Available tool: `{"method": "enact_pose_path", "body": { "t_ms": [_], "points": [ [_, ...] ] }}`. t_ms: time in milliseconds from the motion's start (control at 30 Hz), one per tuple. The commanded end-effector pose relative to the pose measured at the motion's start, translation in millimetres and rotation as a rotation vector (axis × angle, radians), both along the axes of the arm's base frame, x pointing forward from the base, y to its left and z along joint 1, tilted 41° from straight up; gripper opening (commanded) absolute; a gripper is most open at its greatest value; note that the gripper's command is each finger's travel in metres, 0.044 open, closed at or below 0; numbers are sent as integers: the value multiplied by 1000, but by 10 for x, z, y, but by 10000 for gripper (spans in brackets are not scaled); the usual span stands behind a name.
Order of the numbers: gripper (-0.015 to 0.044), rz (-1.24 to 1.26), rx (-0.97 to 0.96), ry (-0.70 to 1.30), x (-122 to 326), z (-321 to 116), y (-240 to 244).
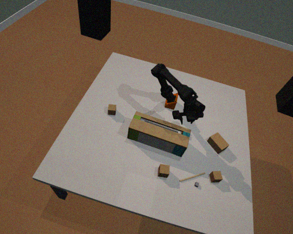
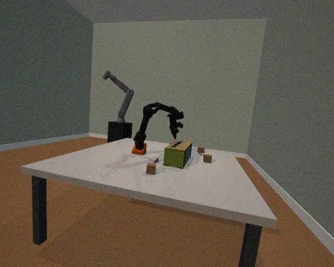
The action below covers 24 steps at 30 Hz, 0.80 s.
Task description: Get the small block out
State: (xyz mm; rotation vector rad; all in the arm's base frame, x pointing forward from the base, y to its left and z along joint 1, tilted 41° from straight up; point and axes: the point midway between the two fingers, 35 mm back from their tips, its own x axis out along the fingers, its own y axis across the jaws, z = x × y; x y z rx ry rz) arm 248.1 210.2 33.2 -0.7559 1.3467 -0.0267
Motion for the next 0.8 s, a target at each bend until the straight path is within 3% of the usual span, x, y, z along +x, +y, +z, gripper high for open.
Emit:
{"method": "enact_pose_path", "body": {
  "t_ms": [0, 767],
  "points": [
    [285, 814, -367, 364, -123, -76, 71],
    [285, 1934, -976, 1087, -273, -151, 183]
  ]
}}
